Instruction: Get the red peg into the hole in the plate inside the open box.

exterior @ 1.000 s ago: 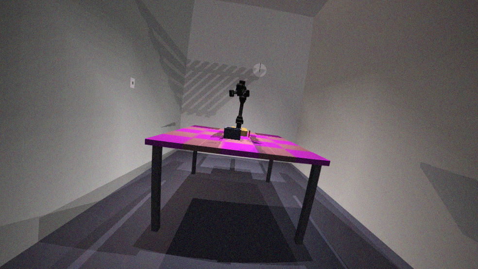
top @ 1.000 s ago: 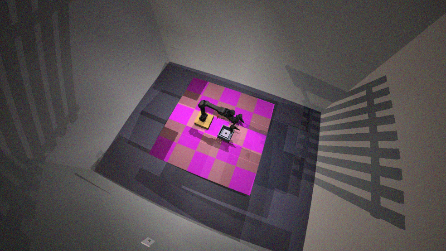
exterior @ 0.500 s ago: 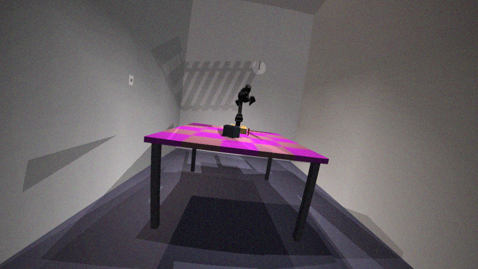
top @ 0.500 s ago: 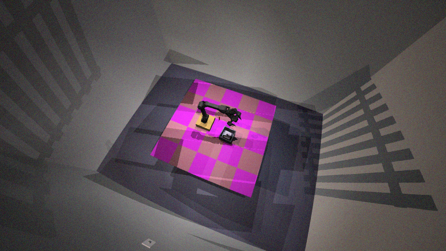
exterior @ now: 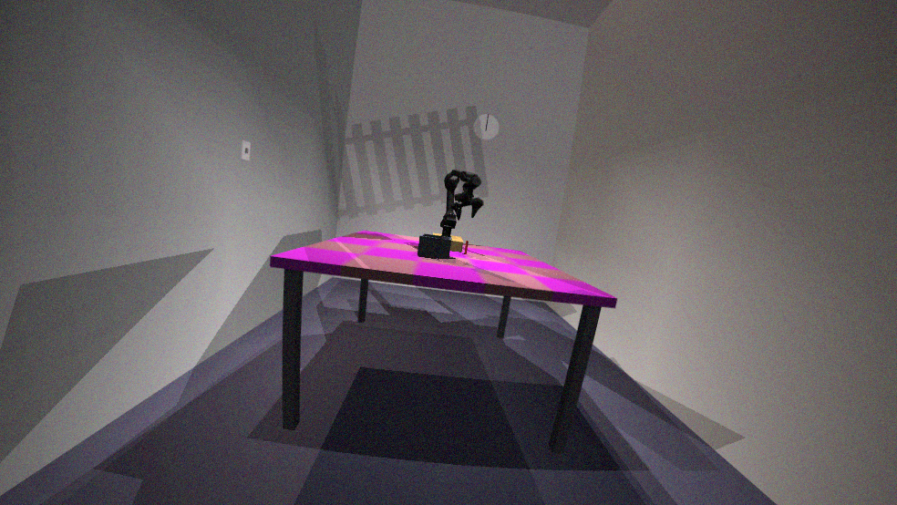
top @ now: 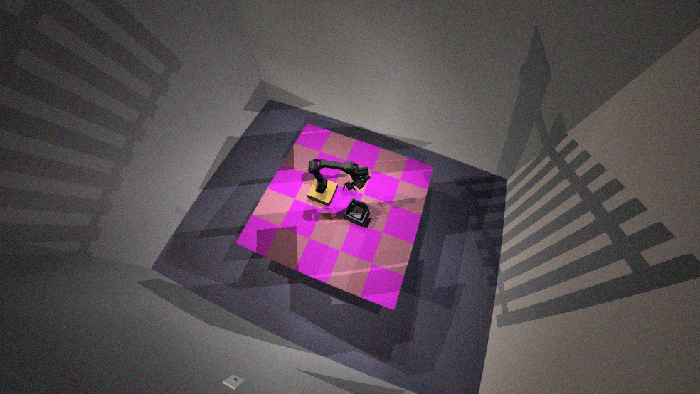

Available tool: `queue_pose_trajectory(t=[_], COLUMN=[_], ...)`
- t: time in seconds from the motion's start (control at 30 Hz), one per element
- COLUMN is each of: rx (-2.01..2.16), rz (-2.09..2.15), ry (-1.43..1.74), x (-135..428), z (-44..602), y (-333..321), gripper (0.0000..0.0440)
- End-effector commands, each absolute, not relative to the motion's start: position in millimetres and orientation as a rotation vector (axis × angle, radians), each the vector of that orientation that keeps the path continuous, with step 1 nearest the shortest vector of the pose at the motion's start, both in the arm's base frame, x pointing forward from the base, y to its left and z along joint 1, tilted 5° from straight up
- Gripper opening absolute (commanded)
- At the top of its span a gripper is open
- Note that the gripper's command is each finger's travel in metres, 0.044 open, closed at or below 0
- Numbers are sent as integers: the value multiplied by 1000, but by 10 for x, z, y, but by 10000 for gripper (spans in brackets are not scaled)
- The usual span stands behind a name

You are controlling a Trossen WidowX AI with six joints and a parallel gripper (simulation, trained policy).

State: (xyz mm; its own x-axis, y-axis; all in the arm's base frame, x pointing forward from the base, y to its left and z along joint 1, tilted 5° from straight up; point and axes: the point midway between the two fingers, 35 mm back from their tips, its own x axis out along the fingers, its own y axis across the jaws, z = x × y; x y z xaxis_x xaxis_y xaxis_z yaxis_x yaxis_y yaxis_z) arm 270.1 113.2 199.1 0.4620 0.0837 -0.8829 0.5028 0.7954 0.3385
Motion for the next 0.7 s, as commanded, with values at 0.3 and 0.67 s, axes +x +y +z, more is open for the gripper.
queue_pose_trajectory(t=[0.3,0.67], rx=[668,700], rz=[-561,-715], ry=[1324,1386], x=[1882,1655], z=[1373,886], y=[1221,1277], gripper=[440,440])
